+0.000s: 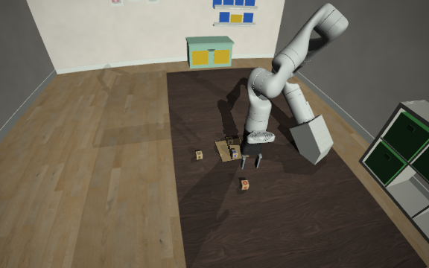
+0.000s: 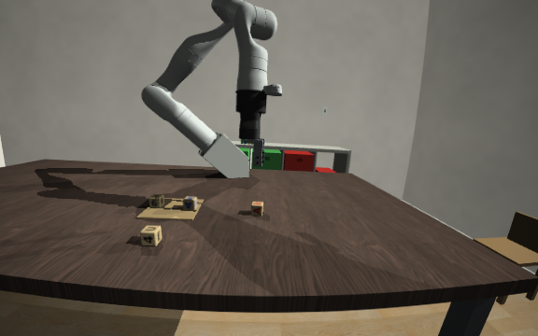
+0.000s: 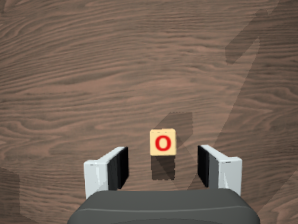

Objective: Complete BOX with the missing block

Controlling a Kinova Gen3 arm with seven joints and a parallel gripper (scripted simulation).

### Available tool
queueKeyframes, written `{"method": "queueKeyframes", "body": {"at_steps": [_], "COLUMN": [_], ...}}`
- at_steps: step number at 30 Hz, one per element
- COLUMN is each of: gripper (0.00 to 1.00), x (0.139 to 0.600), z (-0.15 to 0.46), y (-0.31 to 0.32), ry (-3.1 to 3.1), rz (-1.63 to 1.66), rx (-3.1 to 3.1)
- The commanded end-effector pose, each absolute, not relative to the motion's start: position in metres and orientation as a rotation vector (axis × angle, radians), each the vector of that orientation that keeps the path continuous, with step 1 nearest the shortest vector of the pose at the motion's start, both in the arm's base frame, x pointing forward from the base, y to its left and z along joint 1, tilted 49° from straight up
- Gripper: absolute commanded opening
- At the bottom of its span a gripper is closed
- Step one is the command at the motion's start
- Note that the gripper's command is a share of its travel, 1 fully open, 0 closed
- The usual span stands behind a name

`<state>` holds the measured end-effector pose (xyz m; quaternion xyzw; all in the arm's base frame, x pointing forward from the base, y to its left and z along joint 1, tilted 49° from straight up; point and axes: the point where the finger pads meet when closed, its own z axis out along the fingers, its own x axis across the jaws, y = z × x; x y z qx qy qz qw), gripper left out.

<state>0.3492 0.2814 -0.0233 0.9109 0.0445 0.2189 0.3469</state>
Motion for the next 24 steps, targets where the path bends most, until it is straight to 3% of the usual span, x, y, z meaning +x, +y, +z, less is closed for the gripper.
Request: {"method": "queueKeyframes", "body": {"at_steps": [1,24], "gripper": [1.00,1.00], "x": [0.3491,0.3524], "z": [-0.0229,-0.0275], "y": [0.2823,0.2787], "ry": [0.117,-0.108], "rz": [0.569,0.649], "rx": [2.364,2.383]}}
